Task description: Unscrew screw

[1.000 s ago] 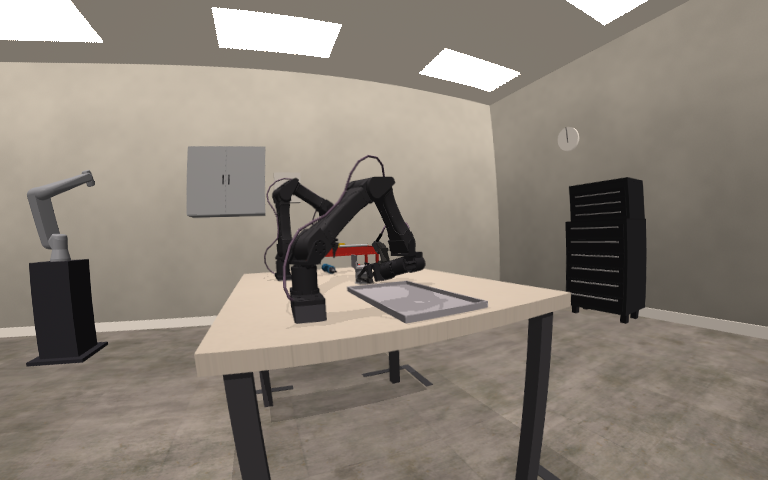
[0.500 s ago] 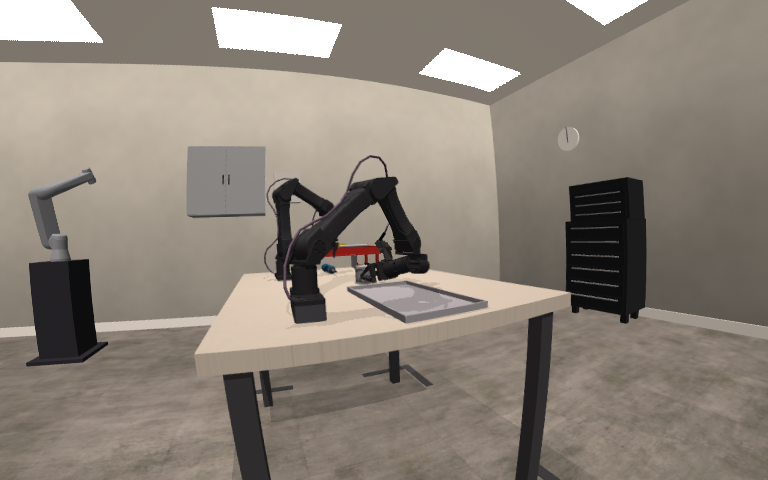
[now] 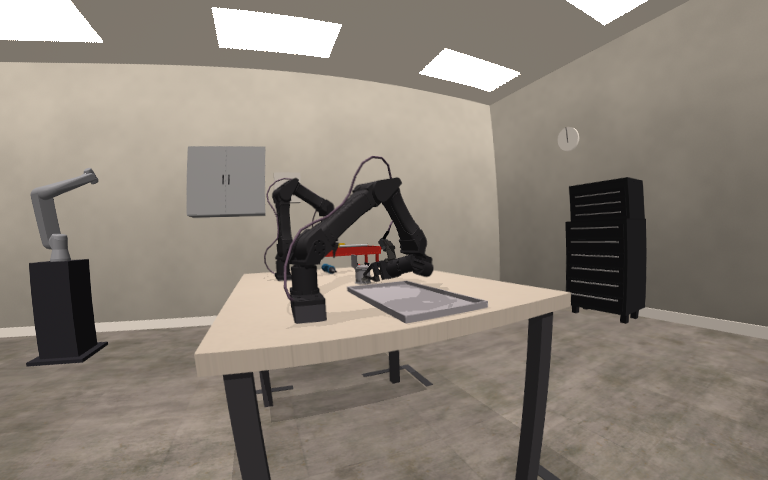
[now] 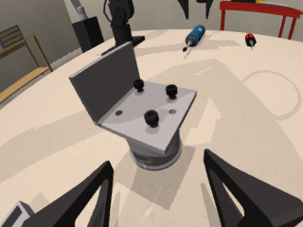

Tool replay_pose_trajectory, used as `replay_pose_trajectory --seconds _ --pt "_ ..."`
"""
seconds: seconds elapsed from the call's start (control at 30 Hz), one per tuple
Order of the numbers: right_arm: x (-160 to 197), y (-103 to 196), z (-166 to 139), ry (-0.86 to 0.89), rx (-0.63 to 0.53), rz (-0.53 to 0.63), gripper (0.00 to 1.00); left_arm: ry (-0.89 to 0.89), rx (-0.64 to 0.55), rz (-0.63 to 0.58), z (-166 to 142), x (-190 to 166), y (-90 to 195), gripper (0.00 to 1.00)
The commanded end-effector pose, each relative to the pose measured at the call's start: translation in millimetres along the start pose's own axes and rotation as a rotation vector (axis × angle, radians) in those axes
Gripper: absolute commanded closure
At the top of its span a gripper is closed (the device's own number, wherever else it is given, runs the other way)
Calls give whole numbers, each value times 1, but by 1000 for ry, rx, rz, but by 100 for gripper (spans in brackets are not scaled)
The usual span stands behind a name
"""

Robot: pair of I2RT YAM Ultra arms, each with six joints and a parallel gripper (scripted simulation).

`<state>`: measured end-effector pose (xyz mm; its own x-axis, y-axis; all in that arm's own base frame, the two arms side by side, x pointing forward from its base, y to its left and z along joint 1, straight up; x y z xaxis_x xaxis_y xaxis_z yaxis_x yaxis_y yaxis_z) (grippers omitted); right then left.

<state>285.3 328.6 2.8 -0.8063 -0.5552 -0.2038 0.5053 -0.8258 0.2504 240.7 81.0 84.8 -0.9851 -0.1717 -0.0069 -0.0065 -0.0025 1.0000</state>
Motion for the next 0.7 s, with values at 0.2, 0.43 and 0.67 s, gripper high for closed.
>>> replay_pose_trajectory --seconds 0.2,0.43,0.67 --pt "-4 13 6 16 -16 8 14 2 0 -2 0 0 3 35" --pt "-4 11 7 18 -18 12 14 2 0 -2 0 0 3 35" --pt "-2 14 9 19 -13 8 14 2 0 -2 0 0 3 35"
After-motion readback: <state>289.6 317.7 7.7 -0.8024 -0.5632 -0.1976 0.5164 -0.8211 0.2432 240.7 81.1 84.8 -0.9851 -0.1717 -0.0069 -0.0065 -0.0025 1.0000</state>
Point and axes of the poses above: on each arm, the point where the finger pads meet when closed, its own y axis back along the fingers, its own x axis across the jaws, z = x × y, the point moved 1 cm from there along y, back along the fingers, and after that the axes turned 12 degrees about y, right-handed, at the moved point
